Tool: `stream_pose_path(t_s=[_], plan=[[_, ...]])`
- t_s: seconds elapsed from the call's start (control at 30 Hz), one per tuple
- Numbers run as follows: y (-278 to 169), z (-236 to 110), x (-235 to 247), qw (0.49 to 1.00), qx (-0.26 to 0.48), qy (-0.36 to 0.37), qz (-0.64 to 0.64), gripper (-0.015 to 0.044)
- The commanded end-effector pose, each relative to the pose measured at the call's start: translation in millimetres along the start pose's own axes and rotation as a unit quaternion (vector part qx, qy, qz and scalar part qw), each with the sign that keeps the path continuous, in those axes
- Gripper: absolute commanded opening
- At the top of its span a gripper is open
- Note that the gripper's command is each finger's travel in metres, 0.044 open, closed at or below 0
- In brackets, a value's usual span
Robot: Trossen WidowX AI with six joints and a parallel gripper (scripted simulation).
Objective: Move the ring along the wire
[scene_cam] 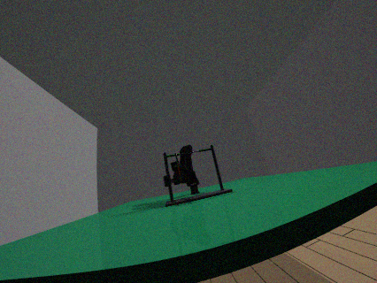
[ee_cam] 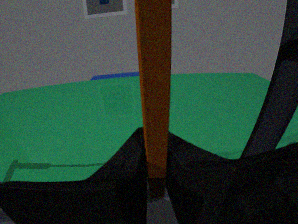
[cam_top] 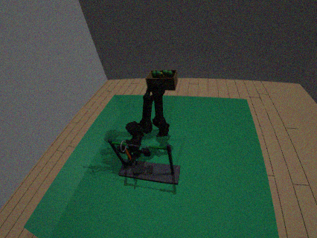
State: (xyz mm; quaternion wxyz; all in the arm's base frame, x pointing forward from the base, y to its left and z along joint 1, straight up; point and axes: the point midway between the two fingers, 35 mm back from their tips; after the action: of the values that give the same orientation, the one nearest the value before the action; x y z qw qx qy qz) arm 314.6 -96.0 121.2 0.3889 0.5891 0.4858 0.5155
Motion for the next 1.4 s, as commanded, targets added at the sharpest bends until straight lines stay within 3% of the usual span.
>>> stream_pose_path(t_s=[0.0, 1.37], plan=[[0, 0, 0, 1.0, 0.0, 0.0, 0.0, -0.015], [16, -3, 5, 1.0, -0.001, -0.001, -0.002, -0.015]])
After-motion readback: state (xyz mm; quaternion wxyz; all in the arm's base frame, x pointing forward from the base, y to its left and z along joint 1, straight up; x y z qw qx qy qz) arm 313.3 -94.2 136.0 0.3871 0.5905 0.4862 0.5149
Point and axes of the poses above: the point midway between the two fingers, 35 mm back from their tips, its own z axis out along the fingers, its own x axis across the jaws, y = z × x, and after that the axes turned 14 degrees about z, right-handed
